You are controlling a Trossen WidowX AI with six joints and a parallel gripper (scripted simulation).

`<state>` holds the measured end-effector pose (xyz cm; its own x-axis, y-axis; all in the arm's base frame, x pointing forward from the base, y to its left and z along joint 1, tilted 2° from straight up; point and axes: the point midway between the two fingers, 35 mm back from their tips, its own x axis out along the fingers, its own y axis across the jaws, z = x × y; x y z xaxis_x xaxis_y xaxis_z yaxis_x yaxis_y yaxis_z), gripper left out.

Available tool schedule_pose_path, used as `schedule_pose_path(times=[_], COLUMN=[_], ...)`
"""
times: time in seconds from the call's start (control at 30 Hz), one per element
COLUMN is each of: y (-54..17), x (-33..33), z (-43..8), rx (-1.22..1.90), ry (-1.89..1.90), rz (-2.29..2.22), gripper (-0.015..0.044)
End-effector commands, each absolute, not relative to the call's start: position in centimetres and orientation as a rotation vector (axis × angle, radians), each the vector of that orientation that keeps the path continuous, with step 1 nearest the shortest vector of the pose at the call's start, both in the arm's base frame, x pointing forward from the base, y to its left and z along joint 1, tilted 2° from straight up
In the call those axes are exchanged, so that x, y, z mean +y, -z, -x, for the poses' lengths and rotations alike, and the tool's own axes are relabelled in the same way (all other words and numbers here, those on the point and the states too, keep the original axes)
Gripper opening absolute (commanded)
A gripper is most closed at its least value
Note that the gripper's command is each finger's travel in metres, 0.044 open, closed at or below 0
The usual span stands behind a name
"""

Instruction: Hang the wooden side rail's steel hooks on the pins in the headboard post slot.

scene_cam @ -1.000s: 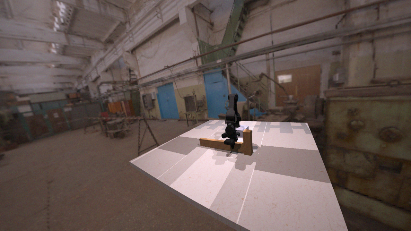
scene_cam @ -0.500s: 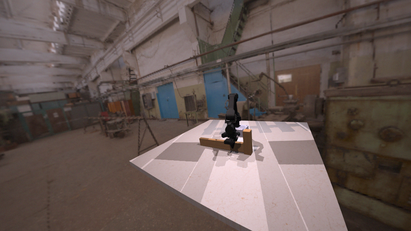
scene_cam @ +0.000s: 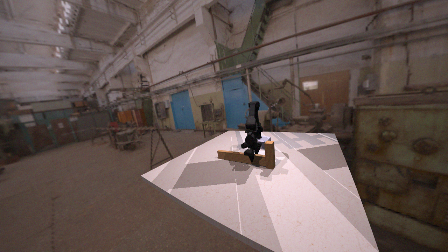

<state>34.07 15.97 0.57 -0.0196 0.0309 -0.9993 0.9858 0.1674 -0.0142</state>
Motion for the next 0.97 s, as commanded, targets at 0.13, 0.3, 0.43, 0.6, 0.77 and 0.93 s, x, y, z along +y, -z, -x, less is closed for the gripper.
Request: schedule_pose_path(times=[0.13,0.3,0.43,0.6,0.77,0.93], y=[-3.2,-3.0,-3.0,-3.0,-3.0,-3.0], x=[16.1,13.3,13.1,13.2,13.2,13.2], z=[-34.4,-34.9,-34.9,-35.0,-35.0,-35.0], rx=[1.314,1.312,1.312,1.307,1.307,1.307], ry=[1.057,1.058,1.058,1.068,1.068,1.068], rz=[-1.117,-1.116,-1.116,-1.124,-1.124,-1.124], gripper=[0.0440,0.0440,0.0440,0.0440,0.0440,0.0440])
